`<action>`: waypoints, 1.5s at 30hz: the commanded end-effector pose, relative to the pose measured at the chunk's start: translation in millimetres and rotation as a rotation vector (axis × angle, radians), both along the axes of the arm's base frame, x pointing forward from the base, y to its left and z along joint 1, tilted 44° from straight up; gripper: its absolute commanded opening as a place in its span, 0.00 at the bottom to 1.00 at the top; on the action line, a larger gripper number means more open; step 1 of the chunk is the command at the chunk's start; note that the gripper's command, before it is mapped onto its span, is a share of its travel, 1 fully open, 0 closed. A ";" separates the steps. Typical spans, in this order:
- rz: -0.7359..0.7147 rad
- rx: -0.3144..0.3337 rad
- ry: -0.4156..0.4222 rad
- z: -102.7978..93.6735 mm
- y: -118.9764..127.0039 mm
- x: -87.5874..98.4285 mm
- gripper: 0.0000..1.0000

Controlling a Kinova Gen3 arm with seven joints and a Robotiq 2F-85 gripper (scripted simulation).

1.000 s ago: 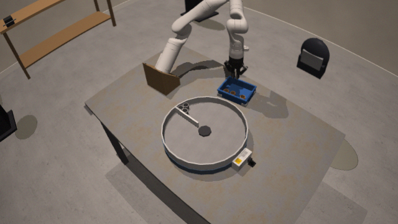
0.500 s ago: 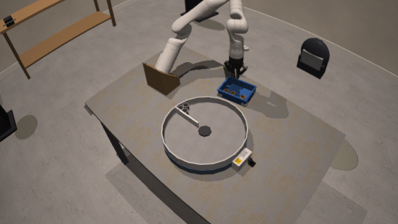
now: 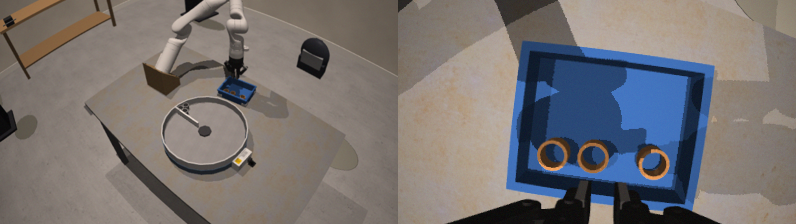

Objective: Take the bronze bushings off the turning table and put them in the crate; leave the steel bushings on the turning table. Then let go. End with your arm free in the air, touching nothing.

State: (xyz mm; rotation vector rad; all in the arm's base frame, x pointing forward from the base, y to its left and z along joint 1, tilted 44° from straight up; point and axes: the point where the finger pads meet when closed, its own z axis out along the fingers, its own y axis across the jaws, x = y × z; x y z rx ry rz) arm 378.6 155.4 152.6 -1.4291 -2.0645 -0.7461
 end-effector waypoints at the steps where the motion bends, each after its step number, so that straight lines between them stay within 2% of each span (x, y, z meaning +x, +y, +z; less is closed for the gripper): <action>1: -0.001 0.000 -0.001 0.4 -0.5 0.5 0.16; 30: -0.001 0.000 -0.001 0.4 -0.5 0.5 0.16; 31: -0.001 0.000 -0.001 0.4 -0.5 0.5 1.00; 45: -0.001 0.000 -0.001 0.4 -0.5 0.5 1.00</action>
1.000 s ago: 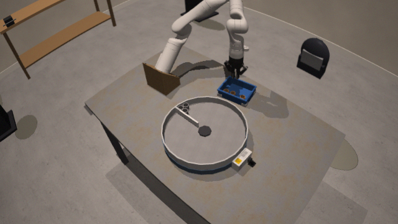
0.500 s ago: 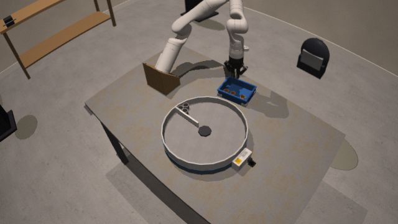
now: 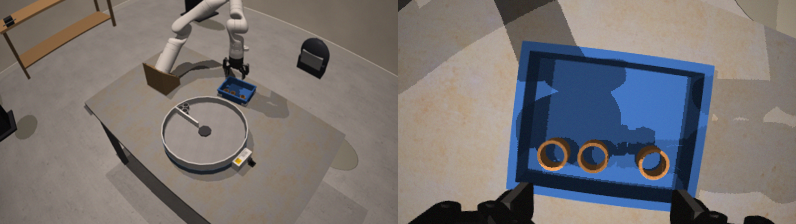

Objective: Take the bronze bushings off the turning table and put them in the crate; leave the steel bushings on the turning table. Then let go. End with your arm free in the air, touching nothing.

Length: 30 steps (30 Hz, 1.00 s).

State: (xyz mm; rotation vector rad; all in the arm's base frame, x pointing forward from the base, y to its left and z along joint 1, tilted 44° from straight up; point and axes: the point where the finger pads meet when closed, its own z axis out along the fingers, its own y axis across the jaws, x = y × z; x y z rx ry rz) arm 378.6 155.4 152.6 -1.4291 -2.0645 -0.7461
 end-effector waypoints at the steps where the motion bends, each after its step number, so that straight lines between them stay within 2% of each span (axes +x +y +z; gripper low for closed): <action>1: -0.001 0.000 -0.001 0.4 -0.5 0.5 1.00; 19: -0.001 0.000 -0.001 0.4 -0.5 0.5 1.00; 24: 0.155 0.022 -0.152 5.5 -2.7 0.0 1.00; 30: 0.155 0.022 -0.152 5.5 -2.7 0.0 1.00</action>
